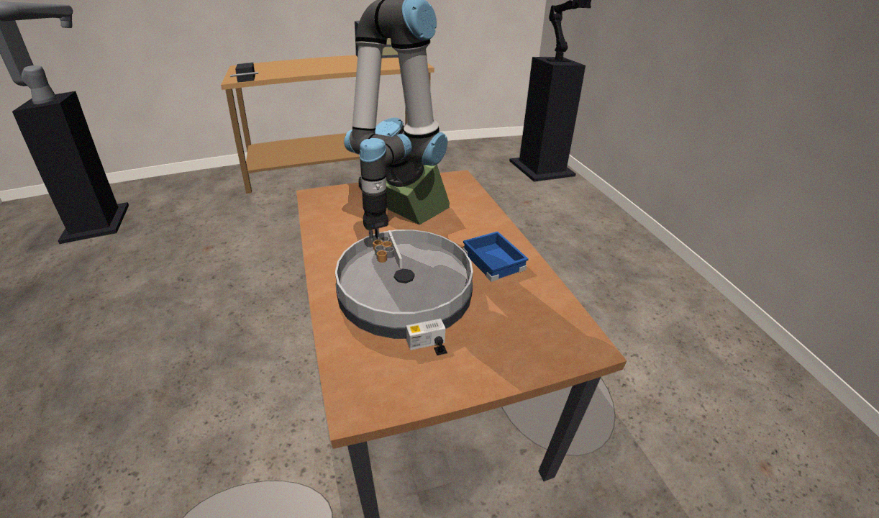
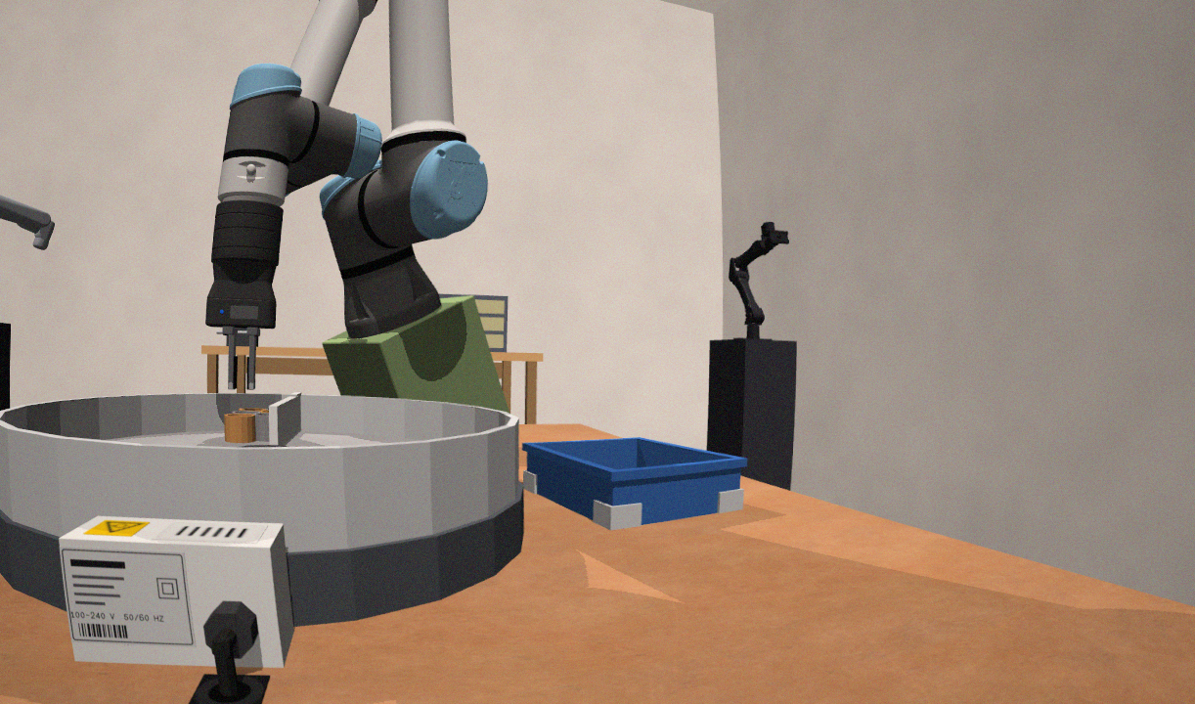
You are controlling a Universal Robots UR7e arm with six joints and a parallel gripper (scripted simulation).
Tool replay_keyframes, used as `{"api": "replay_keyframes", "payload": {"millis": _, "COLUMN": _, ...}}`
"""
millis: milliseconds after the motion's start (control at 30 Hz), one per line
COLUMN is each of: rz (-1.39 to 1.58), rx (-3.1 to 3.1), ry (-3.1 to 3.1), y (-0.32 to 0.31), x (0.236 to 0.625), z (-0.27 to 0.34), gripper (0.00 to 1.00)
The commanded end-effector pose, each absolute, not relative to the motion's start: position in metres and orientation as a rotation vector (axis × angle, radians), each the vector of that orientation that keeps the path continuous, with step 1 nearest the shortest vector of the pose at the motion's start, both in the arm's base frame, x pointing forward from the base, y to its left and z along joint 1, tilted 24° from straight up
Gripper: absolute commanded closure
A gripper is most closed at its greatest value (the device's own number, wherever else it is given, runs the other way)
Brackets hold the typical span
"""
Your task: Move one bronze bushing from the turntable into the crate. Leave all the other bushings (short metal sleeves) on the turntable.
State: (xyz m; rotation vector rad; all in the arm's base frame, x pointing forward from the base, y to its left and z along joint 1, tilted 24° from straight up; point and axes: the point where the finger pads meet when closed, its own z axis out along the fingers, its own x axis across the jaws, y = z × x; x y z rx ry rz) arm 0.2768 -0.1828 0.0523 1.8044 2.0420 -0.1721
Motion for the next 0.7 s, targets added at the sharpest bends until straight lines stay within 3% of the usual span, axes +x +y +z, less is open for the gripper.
{"api": "replay_keyframes", "payload": {"millis": 0, "rz": -0.171, "rx": 1.807, "ry": 2.043, "y": -0.1823, "x": 0.2760, "z": 0.0503, "gripper": 0.60}}
{"api": "replay_keyframes", "payload": {"millis": 667, "rz": -0.173, "rx": 1.801, "ry": 2.039, "y": -0.1857, "x": 0.2792, "z": 0.0495, "gripper": 0.60}}
